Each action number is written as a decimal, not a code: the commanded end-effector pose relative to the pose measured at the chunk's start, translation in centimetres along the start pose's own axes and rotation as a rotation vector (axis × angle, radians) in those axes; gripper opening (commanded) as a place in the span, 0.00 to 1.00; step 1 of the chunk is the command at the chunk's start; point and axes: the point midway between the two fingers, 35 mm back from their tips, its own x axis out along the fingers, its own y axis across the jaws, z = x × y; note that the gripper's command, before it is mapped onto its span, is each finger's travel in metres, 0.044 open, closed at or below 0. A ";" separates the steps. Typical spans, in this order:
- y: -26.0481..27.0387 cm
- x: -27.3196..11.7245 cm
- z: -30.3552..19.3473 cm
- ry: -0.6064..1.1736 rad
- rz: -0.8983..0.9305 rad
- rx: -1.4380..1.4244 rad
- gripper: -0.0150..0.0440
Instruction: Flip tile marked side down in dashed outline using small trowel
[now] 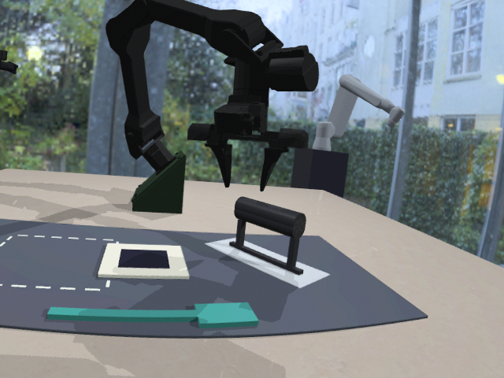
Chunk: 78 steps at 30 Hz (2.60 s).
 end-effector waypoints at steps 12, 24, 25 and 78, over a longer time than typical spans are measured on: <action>2.5 -0.5 1.5 -0.001 -0.012 -0.522 0.71; 4.2 -0.5 2.3 0.005 -0.027 -0.935 0.71; 4.3 -0.5 2.4 0.006 -0.028 -0.970 0.71; 4.5 4.0 2.6 0.008 -0.033 -1.055 0.47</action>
